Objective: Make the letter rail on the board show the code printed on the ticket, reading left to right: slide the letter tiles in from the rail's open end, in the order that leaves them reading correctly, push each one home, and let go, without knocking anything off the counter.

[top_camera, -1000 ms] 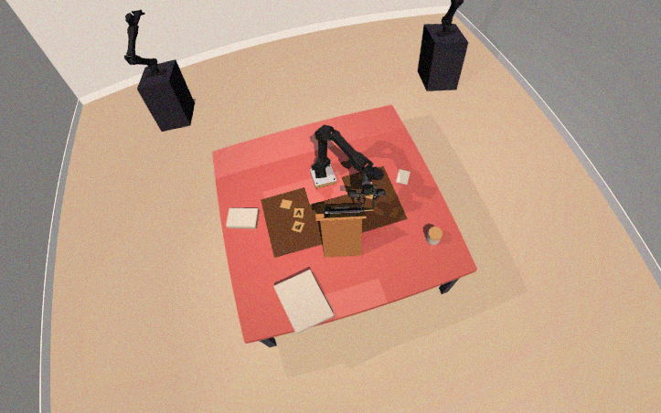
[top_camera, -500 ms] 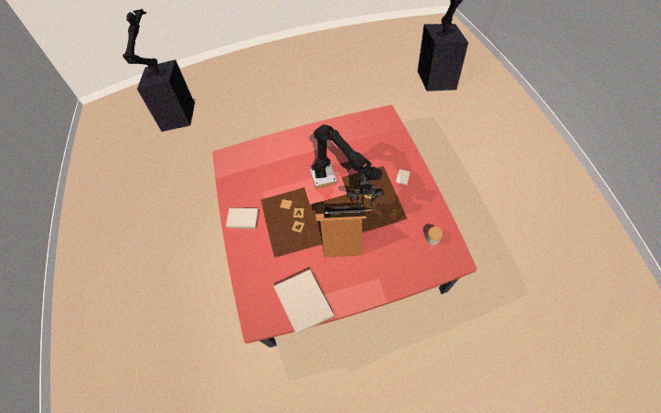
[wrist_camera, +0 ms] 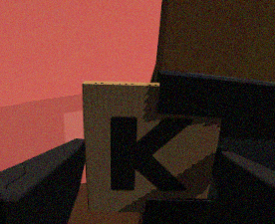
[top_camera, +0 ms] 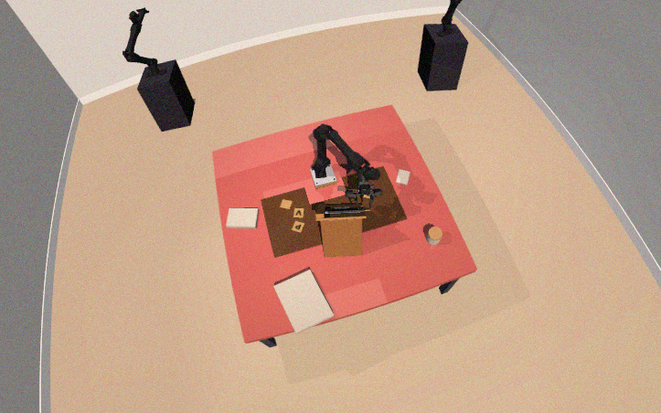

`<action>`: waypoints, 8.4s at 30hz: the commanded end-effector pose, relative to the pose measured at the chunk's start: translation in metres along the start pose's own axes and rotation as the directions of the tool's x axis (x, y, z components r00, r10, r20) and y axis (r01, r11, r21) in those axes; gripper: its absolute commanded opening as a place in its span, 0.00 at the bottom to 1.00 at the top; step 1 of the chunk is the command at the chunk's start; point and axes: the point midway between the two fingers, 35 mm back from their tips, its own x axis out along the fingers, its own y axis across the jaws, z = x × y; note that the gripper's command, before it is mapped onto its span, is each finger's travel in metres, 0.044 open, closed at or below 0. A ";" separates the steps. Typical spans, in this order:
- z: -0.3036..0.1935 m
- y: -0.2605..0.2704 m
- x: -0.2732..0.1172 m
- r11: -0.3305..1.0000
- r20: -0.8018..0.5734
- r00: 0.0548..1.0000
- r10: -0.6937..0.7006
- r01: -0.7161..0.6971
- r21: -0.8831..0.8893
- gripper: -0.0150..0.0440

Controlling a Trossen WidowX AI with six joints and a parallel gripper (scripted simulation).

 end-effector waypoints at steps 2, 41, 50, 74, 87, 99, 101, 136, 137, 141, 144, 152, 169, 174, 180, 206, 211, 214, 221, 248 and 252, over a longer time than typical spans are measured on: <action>-0.003 -0.003 0.001 1.000 -0.006 1.000 0.002 -0.002 -0.005 0.25; -0.001 -0.021 0.001 1.000 -0.006 1.000 0.001 -0.001 -0.006 0.25; 0.000 -0.028 0.000 1.000 -0.006 1.000 0.001 -0.001 -0.007 0.25; -0.001 -0.047 0.000 1.000 -0.006 1.000 0.000 0.000 -0.008 0.25; -0.002 -0.058 0.001 1.000 -0.006 1.000 -0.001 0.001 -0.009 0.25; -0.002 -0.068 0.001 1.000 -0.006 1.000 -0.001 0.001 -0.009 0.25; -0.002 -0.069 0.001 1.000 -0.006 1.000 -0.002 0.002 -0.009 0.25; -0.002 -0.094 0.001 1.000 -0.006 1.000 -0.003 0.003 -0.011 0.25; -0.002 -0.095 0.001 1.000 -0.006 1.000 -0.003 0.003 -0.011 0.25; -0.002 -0.097 0.001 1.000 -0.006 1.000 -0.003 0.003 -0.011 0.25; -0.002 -0.099 0.001 1.000 -0.006 1.000 -0.003 0.003 -0.011 0.25; -0.001 -0.104 0.001 1.000 -0.006 1.000 -0.004 0.004 -0.012 0.25; -0.001 -0.115 0.001 1.000 -0.006 1.000 -0.004 0.004 -0.012 0.25; -0.001 -0.118 0.001 1.000 -0.006 1.000 -0.005 0.004 -0.013 0.25; -0.001 -0.122 0.001 1.000 -0.006 1.000 -0.005 0.005 -0.013 0.25; -0.001 -0.138 0.001 1.000 -0.005 1.000 -0.006 0.006 -0.014 0.25; -0.001 -0.140 0.001 1.000 -0.005 1.000 -0.006 0.006 -0.014 0.25; -0.001 -0.142 0.001 1.000 -0.005 1.000 -0.006 0.006 -0.014 0.25; -0.001 -0.146 0.001 1.000 -0.005 1.000 -0.006 0.006 -0.015 0.25; 0.002 -0.147 -0.015 1.000 -0.006 1.000 -0.006 0.006 -0.015 0.75; 0.002 -0.147 -0.016 1.000 -0.006 1.000 -0.006 0.006 -0.015 0.75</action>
